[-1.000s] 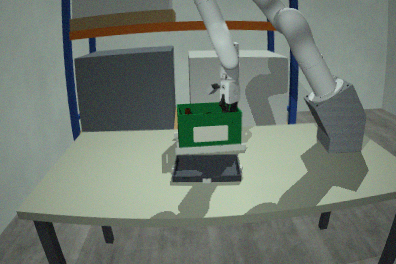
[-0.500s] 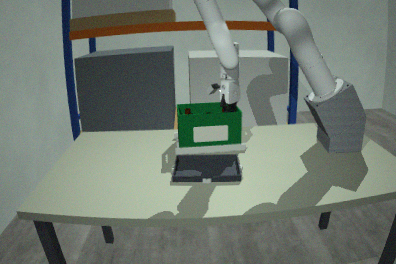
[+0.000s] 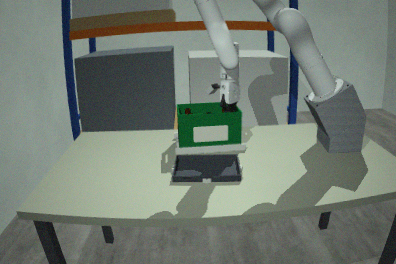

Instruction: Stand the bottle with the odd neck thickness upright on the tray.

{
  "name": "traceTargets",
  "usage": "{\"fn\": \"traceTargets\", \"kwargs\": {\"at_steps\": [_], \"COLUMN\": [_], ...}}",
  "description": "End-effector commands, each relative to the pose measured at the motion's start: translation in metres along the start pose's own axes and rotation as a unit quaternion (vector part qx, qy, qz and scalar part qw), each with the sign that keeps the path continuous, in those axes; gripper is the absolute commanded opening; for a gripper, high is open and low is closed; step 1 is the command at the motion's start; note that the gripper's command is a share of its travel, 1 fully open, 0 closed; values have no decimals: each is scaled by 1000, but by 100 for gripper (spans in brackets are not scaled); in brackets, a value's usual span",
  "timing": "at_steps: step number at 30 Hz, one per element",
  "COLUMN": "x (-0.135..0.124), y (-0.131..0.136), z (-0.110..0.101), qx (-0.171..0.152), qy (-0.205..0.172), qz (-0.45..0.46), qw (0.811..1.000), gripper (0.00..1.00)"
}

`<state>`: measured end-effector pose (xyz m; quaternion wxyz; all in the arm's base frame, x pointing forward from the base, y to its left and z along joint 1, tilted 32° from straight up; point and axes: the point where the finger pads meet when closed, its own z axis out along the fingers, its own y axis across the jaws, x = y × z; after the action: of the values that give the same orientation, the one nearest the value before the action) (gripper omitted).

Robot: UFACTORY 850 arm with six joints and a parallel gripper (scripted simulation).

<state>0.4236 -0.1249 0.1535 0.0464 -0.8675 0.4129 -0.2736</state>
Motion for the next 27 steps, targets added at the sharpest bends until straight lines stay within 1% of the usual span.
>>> {"fn": "traceTargets", "kwargs": {"at_steps": [1, 14, 15, 27], "x": [0, 0, 0, 0], "y": [0, 0, 0, 0], "z": [0, 0, 0, 0], "qx": [0, 0, 0, 0], "qy": [0, 0, 0, 0], "qz": [0, 0, 0, 0], "qw": [1000, 1000, 1000, 1000], "gripper": [0, 0, 65, 65]}}
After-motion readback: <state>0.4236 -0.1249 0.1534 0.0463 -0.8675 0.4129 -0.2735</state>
